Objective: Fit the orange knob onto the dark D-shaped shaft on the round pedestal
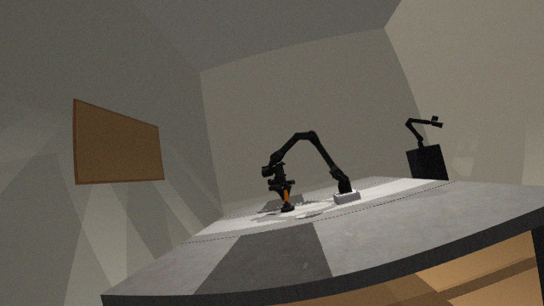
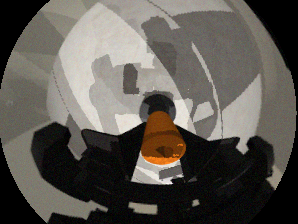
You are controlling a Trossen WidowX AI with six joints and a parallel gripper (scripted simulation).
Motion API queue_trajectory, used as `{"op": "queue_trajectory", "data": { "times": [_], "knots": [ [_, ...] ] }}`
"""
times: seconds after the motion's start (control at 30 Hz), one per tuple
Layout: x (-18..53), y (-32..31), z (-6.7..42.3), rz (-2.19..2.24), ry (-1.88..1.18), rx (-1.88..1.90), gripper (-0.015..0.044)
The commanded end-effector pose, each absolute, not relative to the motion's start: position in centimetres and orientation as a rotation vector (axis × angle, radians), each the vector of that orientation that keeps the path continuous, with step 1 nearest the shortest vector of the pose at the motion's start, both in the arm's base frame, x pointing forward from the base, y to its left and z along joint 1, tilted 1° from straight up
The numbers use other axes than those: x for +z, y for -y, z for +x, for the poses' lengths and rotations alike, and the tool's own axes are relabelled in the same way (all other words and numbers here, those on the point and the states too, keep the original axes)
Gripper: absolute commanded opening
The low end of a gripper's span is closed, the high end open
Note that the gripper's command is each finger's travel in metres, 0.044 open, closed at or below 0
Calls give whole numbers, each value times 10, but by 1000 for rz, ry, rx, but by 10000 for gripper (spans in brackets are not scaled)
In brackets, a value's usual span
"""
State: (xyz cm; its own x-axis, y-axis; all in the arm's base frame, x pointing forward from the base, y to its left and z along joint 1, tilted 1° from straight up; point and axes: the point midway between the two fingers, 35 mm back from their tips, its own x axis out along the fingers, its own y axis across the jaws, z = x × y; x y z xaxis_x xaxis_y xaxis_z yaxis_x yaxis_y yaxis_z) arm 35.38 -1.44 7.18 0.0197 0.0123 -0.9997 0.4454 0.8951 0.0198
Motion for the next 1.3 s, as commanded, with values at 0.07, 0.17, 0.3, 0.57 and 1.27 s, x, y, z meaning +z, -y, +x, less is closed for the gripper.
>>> {"op": "queue_trajectory", "data": {
  "times": [0.07,0.17,0.3,0.57,1.27],
  "knots": [
    [70,15,356,377,-1515,-355,0],
    [71,15,356,377,-1515,-355,0],
    [71,15,354,377,-1515,-355,0],
    [70,15,352,377,-1515,-355,0],
    [77,15,350,542,-1482,-515,0]
  ]
}}
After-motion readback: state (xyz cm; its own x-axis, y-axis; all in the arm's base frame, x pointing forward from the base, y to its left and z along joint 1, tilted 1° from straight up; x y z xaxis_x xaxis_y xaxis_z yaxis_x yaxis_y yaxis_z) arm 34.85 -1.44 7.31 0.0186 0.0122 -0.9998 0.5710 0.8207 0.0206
